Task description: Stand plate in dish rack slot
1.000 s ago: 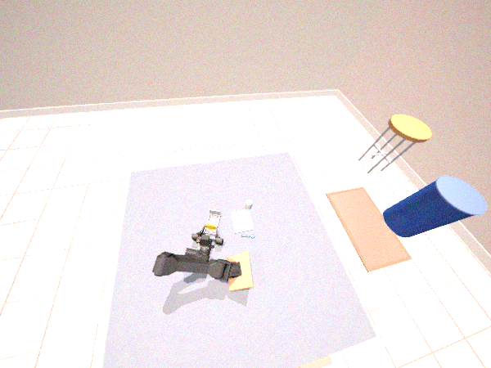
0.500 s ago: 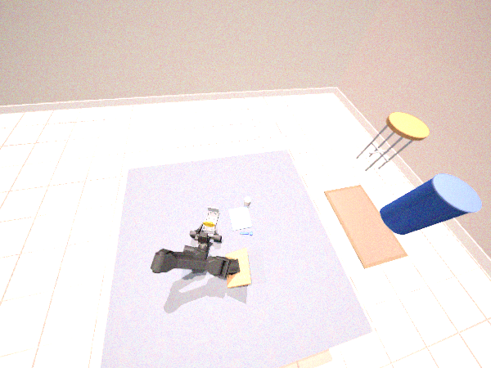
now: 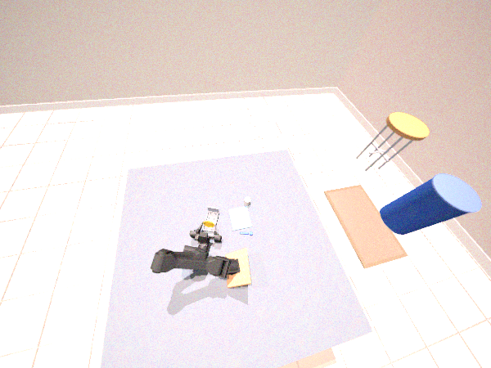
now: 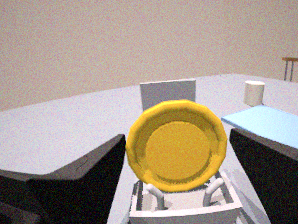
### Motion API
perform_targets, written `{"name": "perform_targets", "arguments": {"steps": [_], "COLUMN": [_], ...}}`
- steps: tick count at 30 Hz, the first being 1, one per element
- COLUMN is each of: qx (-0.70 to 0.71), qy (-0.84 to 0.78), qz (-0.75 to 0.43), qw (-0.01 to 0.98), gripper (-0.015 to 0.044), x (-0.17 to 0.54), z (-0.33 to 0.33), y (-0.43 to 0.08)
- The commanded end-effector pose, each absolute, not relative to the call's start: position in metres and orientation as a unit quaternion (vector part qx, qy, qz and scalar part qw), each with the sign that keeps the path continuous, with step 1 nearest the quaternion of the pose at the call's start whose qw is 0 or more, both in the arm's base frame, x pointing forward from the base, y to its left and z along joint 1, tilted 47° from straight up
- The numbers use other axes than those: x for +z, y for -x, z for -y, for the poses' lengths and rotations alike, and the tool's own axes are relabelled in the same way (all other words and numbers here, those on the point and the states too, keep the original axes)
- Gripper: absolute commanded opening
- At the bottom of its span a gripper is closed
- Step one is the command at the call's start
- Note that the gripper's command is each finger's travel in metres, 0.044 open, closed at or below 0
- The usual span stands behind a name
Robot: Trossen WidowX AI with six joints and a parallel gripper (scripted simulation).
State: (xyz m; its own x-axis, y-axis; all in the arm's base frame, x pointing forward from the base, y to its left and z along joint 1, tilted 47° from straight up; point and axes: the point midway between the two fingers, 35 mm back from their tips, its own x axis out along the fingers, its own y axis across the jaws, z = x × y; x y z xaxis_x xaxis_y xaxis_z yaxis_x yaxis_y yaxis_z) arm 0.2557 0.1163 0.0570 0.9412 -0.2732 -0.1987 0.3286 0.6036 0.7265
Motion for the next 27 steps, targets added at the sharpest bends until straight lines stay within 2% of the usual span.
{"name": "perform_targets", "arguments": {"steps": [1, 21, 27], "qx": [-0.168, -0.172, -0.177], "qy": [-0.412, -0.401, -0.38], "qz": [-0.034, -0.031, -0.043], "qw": [0.895, 0.899, 0.907], "gripper": [0.04, 0.04, 0.04], "x": [0.057, 0.142, 0.143], "z": [-0.116, -0.04, -0.036], "y": [-0.256, -0.258, -0.262]}}
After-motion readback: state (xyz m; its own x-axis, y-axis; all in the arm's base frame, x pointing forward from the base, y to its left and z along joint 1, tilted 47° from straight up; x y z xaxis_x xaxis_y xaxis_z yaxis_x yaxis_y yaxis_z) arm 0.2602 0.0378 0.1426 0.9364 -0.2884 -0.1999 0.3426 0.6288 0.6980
